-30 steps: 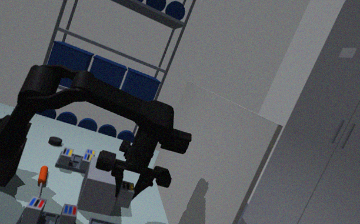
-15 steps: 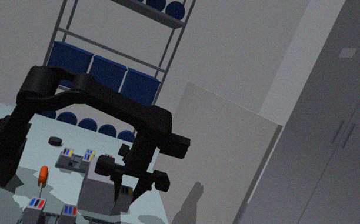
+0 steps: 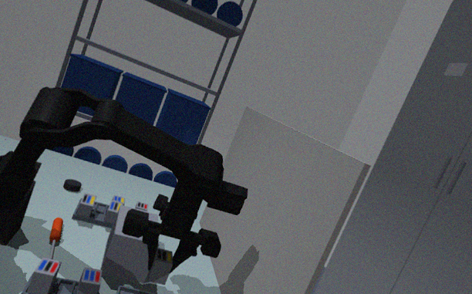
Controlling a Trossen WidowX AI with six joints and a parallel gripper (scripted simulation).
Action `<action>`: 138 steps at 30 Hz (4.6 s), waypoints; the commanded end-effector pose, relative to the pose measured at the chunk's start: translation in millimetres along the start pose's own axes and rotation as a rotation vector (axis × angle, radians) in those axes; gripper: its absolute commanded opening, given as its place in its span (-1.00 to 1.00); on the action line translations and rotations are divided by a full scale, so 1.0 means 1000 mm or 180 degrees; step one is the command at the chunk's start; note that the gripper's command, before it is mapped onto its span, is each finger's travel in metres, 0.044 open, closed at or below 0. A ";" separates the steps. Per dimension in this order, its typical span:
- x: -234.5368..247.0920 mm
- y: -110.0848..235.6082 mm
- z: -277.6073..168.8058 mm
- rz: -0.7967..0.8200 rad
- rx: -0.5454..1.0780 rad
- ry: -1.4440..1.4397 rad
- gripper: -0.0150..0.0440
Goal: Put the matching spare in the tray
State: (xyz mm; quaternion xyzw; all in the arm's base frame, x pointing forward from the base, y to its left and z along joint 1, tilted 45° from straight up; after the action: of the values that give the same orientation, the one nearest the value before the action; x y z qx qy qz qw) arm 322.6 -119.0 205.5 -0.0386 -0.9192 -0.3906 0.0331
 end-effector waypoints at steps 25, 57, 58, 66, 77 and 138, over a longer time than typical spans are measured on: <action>0.001 -0.023 0.000 0.0008 0.0012 0.0019 -0.49; 0.003 -0.049 -0.001 0.0009 0.0025 0.0019 -0.49; 0.004 -0.050 -0.001 0.0010 0.0026 0.0019 -0.49; 0.005 -0.056 -0.001 0.0010 0.0031 0.0019 -0.49; 0.006 -0.065 -0.001 0.0012 0.0038 0.0019 -0.49; 0.006 0.030 0.002 -0.0019 0.0017 0.0046 1.00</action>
State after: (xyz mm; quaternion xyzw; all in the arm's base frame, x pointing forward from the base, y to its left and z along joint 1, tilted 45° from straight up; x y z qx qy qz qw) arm 319.6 -96.0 226.3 -0.0340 -0.9202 -0.3883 0.0365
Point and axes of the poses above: the point midway between the two fingers, 35 mm back from their tips, its own y axis back along the fingers, its own x axis across the jaws, z = x × y, the point moved 5 cm from there along y, back along the fingers, and after that the axes turned 11 degrees about y, right-handed, at the moved point
